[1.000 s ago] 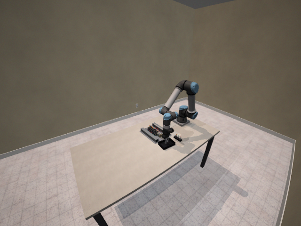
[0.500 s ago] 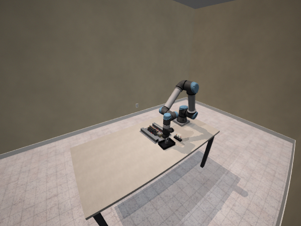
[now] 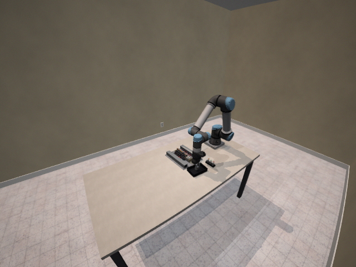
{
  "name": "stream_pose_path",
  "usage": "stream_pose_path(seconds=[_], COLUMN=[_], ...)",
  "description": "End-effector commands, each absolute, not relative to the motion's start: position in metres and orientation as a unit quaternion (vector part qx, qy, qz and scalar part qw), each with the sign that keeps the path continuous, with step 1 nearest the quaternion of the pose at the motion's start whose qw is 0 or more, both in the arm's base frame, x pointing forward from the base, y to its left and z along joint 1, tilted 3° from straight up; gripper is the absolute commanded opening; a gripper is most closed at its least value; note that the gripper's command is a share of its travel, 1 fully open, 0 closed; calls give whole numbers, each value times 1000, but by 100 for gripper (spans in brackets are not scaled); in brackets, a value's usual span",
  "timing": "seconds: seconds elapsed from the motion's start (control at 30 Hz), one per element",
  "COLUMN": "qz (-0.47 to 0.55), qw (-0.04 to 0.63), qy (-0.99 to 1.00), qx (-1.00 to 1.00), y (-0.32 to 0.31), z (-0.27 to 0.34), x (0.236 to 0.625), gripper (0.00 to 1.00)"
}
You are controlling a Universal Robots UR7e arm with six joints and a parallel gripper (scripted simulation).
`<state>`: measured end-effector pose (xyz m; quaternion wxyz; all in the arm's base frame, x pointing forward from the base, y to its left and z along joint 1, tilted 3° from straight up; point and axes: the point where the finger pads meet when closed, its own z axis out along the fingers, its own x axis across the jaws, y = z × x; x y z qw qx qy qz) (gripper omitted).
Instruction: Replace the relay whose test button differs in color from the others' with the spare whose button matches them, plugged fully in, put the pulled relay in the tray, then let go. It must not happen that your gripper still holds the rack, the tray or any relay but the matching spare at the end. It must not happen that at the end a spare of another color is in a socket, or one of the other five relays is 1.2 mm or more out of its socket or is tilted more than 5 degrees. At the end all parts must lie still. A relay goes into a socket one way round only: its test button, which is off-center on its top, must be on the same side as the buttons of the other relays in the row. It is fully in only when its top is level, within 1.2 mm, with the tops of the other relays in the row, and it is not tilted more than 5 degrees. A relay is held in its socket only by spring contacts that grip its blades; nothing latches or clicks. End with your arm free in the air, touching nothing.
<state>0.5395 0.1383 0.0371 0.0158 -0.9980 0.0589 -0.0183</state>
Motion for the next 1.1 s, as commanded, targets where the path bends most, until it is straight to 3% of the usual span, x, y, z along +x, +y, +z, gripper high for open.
stream_pose_path(seconds=[0.0, 1.07], qz=[-19, -19], qw=[16, 16], qy=[59, 59], qx=[-998, -998], y=[138, 138], z=[38, 28], x=[540, 540], gripper=[0, 0])
